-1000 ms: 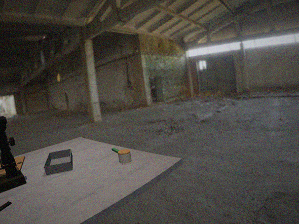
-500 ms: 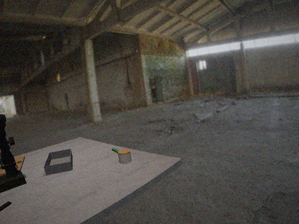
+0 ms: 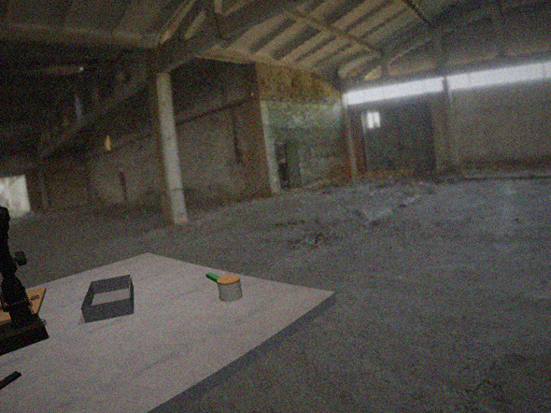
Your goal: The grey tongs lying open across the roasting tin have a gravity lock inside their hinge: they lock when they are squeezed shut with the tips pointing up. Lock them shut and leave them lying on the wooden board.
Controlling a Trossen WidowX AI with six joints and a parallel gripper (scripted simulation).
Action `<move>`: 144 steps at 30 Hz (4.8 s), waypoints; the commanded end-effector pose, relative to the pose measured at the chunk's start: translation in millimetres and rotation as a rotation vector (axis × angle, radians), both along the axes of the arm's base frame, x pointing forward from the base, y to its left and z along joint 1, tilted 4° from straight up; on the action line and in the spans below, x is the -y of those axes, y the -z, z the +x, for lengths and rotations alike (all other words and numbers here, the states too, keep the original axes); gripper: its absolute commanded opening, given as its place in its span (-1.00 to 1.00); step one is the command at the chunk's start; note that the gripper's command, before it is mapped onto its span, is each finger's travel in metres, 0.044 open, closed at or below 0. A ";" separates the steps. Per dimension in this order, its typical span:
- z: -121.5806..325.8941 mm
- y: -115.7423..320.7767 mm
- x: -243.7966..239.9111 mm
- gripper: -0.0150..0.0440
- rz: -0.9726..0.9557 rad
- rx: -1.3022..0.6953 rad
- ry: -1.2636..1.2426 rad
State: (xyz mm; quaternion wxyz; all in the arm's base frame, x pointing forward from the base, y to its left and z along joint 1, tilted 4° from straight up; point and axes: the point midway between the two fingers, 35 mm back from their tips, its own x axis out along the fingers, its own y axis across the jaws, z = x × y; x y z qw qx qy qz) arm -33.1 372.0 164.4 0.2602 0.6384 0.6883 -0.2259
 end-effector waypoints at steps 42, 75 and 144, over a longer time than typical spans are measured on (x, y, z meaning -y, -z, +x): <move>1.6 -19.0 8.1 -1.00 -0.653 0.053 0.006; 1.1 15.2 -0.2 -1.00 -0.655 0.054 0.007; 2.3 95.0 -1.1 0.42 -0.665 0.062 0.006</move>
